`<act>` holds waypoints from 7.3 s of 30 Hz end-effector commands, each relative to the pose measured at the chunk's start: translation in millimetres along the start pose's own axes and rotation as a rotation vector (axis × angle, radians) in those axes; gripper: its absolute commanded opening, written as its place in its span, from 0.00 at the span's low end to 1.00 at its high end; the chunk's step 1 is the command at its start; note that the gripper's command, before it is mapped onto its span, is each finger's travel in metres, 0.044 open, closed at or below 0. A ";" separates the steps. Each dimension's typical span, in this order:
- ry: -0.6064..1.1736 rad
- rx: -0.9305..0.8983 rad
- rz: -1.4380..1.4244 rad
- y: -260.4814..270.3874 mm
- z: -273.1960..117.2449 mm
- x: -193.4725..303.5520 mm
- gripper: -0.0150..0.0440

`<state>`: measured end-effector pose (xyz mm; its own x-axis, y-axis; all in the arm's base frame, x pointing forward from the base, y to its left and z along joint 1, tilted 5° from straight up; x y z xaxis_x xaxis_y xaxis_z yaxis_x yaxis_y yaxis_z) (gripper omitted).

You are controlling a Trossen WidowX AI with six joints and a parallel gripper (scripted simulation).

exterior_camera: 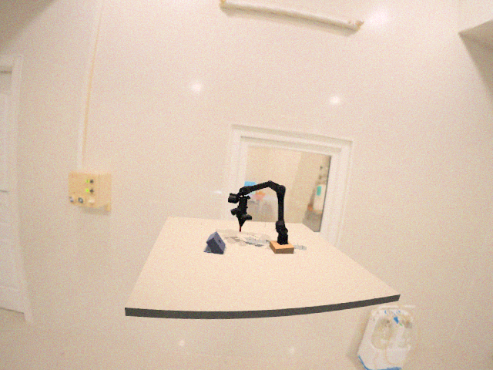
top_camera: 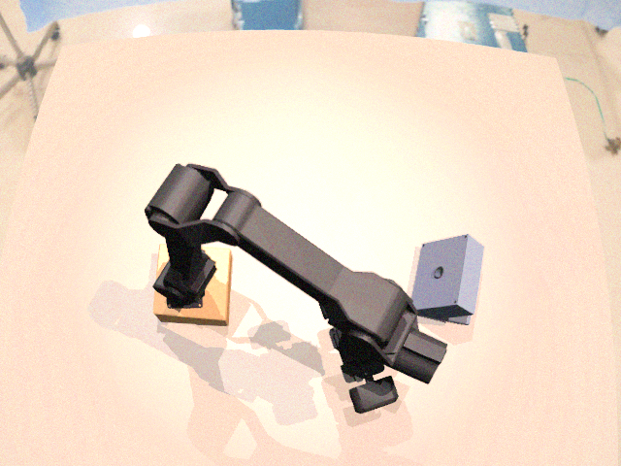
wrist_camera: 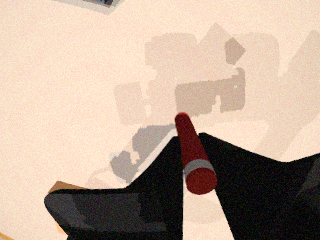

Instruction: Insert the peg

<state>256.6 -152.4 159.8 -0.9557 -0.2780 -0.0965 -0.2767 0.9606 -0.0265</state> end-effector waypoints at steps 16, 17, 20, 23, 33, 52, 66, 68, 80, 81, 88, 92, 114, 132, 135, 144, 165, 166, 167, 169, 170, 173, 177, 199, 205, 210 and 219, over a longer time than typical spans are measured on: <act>-0.019 0.085 -0.148 12.4 -0.5 -14.7 0.25; -0.020 0.090 -0.156 13.1 -0.3 -15.5 0.25; -0.023 0.104 -0.180 15.5 0.3 -17.9 0.25; -0.026 0.119 -0.204 17.8 0.8 -20.3 0.25; -0.036 0.167 -0.284 26.0 2.5 -28.0 0.25; -0.058 0.259 -0.431 42.5 4.9 -41.7 0.25; -0.077 0.328 -0.534 55.5 6.0 -50.8 0.25; -0.080 0.337 -0.548 57.4 6.1 -52.1 0.25; -0.098 0.396 -0.633 69.2 6.5 -59.0 0.25; -0.100 0.401 -0.639 70.2 6.5 -59.6 0.25; -0.111 0.435 -0.687 77.2 6.6 -63.3 0.25; -0.118 0.455 -0.713 81.3 6.6 -65.3 0.25; -0.160 0.563 -0.852 104.6 5.7 -74.4 0.25; -0.198 0.651 -0.955 124.3 4.2 -79.6 0.25; -0.204 0.666 -0.972 127.6 3.9 -80.2 0.25; -0.225 0.710 -1.019 137.5 2.8 -81.7 0.25; -0.276 0.812 -1.120 160.7 0.0 -83.0 0.25; -0.279 0.816 -1.124 161.8 -0.1 -83.0 0.25; -0.282 0.821 -1.128 162.9 -0.3 -83.0 0.25; -0.284 0.826 -1.133 163.9 -0.3 -83.1 0.25; -0.285 0.827 -1.133 163.9 -0.1 -83.4 0.25; -0.286 0.829 -1.136 163.5 1.3 -85.4 0.25; -0.290 0.835 -1.141 162.7 4.1 -89.3 0.25; -0.309 0.869 -1.169 157.8 20.8 -109.0 0.25; -0.314 0.879 -1.177 156.2 25.8 -113.5 0.25; -0.317 0.883 -1.179 155.4 28.2 -115.5 0.25; -0.327 0.889 -1.170 154.0 33.4 -119.1 0.25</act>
<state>330.1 28.7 136.6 -0.1524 -0.9687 0.1958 -0.5828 -0.0719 -0.8094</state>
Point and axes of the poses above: the point midway between the two fingers, 35 mm back from their tips, its own z axis out along the fingers, its own y axis across the jaws, x = y × z, the point moved 3 cm from there along -z, back along the fingers, and after that the axes turned 3 degrees about -z, right-handed, at the moved point
